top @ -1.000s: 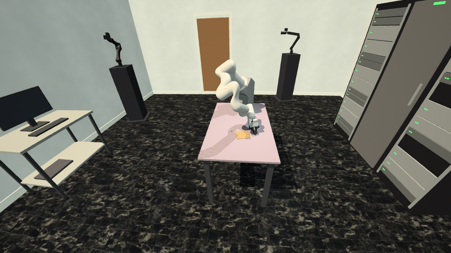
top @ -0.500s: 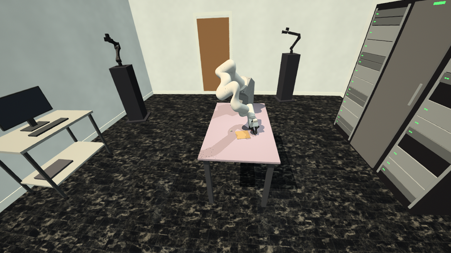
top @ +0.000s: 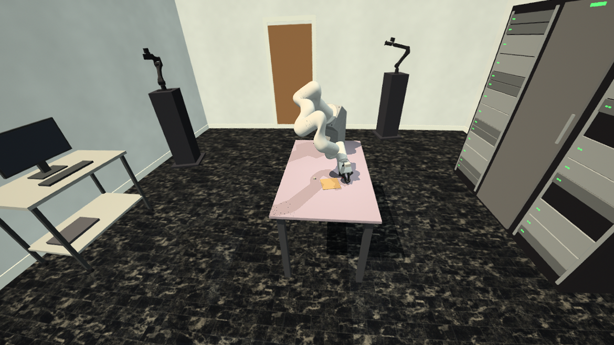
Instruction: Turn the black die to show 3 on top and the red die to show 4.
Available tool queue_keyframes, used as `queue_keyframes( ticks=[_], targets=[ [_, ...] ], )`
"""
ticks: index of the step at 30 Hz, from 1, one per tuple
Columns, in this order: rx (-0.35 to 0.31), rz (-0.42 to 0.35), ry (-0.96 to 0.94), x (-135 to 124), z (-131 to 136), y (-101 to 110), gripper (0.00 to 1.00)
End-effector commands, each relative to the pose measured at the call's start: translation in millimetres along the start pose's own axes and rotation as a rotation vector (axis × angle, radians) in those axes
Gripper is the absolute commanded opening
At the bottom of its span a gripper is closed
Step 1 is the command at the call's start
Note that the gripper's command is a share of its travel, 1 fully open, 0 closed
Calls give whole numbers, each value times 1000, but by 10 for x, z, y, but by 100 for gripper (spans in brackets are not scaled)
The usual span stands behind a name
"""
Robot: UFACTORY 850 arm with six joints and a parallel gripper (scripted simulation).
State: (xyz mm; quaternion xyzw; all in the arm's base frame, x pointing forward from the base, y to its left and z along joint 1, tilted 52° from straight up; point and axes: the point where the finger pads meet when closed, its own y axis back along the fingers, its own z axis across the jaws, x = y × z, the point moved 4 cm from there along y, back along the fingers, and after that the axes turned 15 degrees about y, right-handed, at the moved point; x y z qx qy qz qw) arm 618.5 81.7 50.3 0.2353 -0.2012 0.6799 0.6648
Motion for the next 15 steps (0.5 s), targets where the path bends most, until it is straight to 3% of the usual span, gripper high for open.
queue_keyframes(
  ticks=[1, 15],
  targets=[
    [0, 1, 0, 3, -1, 1, 11],
    [0, 1, 0, -39, -12, -36, 11]
  ],
)
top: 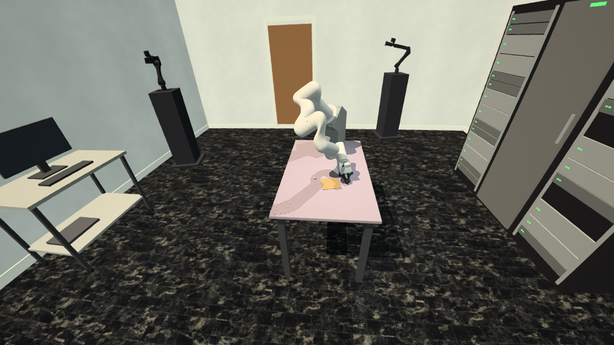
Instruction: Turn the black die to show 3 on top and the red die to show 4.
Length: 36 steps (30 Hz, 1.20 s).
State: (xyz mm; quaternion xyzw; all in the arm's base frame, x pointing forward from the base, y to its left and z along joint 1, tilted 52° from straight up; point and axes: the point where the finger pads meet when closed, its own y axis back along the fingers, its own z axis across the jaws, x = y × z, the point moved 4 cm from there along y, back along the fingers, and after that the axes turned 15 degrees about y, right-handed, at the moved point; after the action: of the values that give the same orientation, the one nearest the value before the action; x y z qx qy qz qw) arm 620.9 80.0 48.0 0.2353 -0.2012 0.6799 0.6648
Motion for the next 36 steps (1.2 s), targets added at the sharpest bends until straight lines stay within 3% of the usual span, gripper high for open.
queue_keyframes(
  ticks=[1, 36],
  targets=[
    [0, 1, 0, -17, -6, -17, 11],
    [0, 1, 0, -55, -16, -50, 11]
  ],
)
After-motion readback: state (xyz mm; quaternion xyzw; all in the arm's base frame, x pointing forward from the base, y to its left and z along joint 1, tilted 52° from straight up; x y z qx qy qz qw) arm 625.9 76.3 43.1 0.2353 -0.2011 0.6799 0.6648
